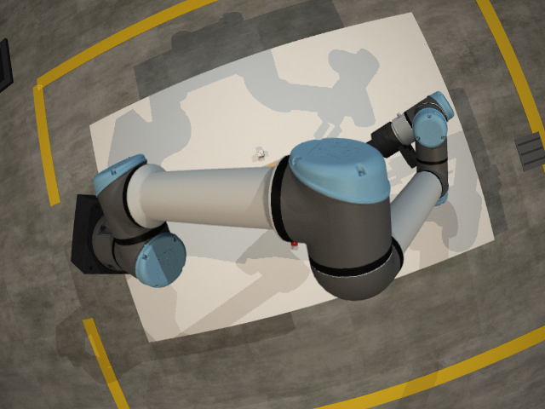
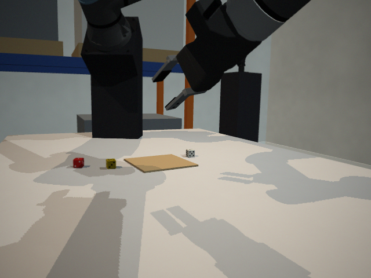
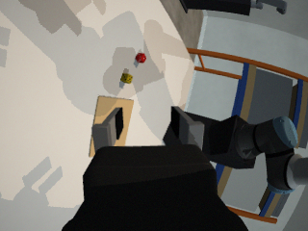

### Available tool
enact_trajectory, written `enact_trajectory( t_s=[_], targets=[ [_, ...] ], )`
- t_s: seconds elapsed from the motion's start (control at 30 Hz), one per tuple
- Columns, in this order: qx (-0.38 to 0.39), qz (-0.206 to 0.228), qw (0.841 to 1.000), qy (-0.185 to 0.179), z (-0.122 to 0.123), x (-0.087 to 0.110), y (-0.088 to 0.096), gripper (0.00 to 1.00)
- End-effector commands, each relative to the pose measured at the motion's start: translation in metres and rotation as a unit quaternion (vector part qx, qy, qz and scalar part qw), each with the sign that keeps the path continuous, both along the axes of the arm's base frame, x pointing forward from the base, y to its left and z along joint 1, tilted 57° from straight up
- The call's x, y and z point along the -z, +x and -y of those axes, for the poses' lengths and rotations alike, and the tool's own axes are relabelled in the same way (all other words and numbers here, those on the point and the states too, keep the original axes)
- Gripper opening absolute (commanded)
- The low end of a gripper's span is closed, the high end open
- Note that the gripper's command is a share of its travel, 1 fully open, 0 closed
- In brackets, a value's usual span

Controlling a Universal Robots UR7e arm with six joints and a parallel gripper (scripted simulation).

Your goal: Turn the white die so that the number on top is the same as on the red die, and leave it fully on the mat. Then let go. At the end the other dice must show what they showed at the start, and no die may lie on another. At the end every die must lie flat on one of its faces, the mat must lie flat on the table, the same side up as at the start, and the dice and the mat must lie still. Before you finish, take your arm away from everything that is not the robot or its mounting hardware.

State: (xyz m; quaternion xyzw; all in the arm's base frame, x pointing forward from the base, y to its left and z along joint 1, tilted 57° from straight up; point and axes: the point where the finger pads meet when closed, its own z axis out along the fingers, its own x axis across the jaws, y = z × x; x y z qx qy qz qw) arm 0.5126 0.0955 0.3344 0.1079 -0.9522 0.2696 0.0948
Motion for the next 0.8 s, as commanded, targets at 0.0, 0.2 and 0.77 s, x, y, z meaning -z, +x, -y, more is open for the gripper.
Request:
enact_trajectory(
  t_s=[0.0, 0.2, 0.77],
  targets=[
    [0.067, 0.045, 0.996, 0.029, 0.022, 0.009, -0.008, 1.0],
    [0.104, 0.067, 0.991, 0.043, 0.033, 0.014, -0.012, 1.0],
    [0.297, 0.184, 0.93, 0.116, 0.084, 0.043, -0.034, 1.0]
  ],
)
